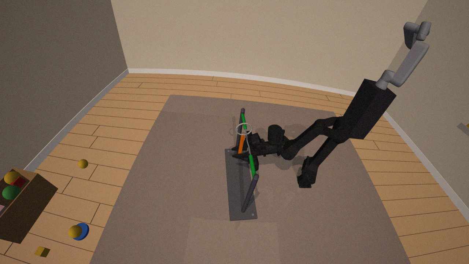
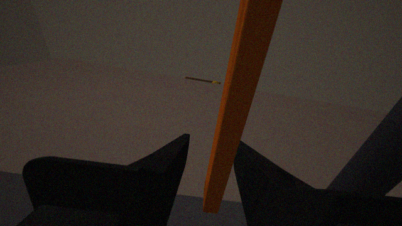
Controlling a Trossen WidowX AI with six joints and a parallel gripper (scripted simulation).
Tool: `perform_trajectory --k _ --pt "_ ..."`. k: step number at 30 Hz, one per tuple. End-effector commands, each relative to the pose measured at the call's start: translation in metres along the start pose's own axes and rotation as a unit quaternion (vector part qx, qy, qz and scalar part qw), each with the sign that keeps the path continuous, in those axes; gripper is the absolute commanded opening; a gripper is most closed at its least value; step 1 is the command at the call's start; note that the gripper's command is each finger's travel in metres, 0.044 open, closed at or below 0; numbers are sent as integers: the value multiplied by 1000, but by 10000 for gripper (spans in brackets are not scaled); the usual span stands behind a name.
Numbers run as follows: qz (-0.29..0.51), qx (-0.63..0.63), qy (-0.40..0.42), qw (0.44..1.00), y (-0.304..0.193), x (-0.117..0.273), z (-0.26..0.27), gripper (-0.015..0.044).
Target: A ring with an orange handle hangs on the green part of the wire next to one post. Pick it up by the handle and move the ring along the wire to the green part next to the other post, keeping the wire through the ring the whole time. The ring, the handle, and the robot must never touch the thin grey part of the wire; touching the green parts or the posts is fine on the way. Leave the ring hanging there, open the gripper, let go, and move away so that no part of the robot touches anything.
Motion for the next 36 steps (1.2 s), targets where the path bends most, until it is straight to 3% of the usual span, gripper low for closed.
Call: perform_trajectory --k 1,7,19,36 --pt "0 -1 -3 1000 0 0 0 160" --pt "0 -1 -3 1000 0 0 0 160" --pt "0 0 0 1000 0 0 0 -150" --pt "0 1 -1 1000 15 2 -2 -150"
Point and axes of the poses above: the point midway between the two fingers, 35 mm back from their tips, its own x axis back along the fingers, its own z axis across the jaws, y = z × x, the point moved 8 cm from there along x, back along the fingers, and after that the axes turned 5 degrees about x, right-handed, at the moved point
